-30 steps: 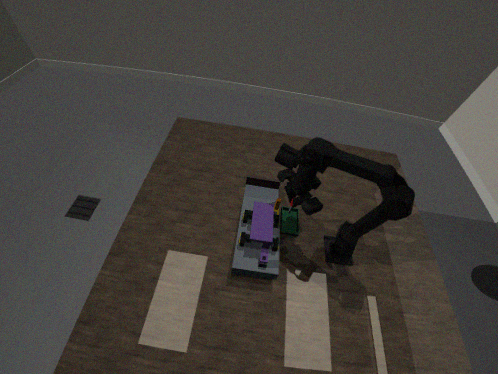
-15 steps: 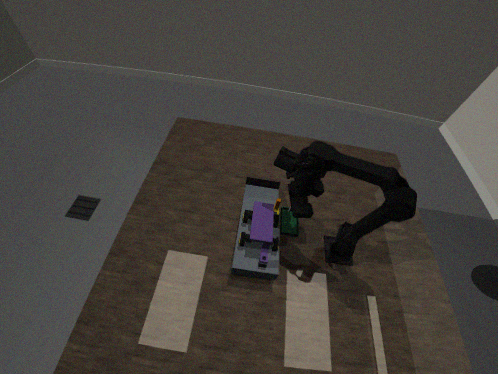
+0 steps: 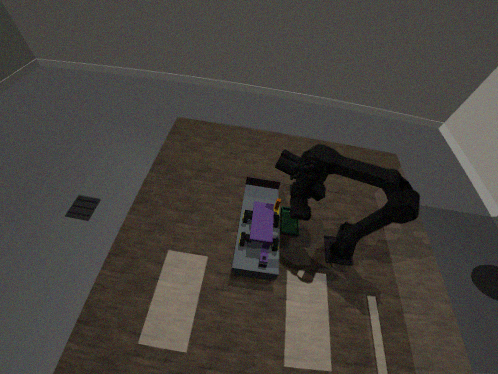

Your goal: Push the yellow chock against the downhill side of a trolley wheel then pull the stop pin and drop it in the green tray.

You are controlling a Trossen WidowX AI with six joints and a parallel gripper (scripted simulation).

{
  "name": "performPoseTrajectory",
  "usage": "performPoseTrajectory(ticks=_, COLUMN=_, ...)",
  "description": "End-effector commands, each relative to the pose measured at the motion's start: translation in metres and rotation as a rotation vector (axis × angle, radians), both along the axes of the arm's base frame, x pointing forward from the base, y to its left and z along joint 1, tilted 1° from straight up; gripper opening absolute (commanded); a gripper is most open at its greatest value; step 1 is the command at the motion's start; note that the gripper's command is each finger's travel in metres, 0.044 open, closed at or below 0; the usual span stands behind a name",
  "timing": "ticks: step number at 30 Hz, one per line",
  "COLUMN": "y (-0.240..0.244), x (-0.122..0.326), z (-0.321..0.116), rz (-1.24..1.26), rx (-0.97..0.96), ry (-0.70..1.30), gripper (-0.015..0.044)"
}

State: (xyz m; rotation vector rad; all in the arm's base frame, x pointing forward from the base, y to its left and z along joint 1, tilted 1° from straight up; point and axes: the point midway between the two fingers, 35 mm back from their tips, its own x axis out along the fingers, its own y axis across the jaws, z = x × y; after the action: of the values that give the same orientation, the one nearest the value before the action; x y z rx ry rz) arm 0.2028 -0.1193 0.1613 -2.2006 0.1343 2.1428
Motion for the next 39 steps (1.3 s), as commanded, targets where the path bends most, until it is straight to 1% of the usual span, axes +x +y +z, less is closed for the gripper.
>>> performPoseTrajectory(ticks=1, y=0.000, x=-0.009, z=-0.006, rz=-0.002, rx=-0.007, ry=-0.005, gripper=0.0000)
performPoseTrajectory(ticks=9, y=0.001, x=-0.017, z=-0.013, rz=-0.002, rx=-0.011, ry=-0.003, gripper=0.0000)
performPoseTrajectory(ticks=20, y=-0.009, x=-0.017, z=-0.041, rz=-0.006, rx=-0.166, ry=0.014, gripper=0.0000)
performPoseTrajectory(ticks=31, y=-0.027, x=-0.019, z=-0.074, rz=-0.007, rx=-0.180, ry=0.015, gripper=0.0000)
performPoseTrajectory(ticks=35, y=-0.029, x=-0.019, z=-0.076, rz=-0.007, rx=-0.181, ry=0.015, gripper=0.0000)
performPoseTrajectory(ticks=39, y=-0.027, x=-0.019, z=-0.076, rz=-0.007, rx=-0.180, ry=0.015, gripper=0.0105)
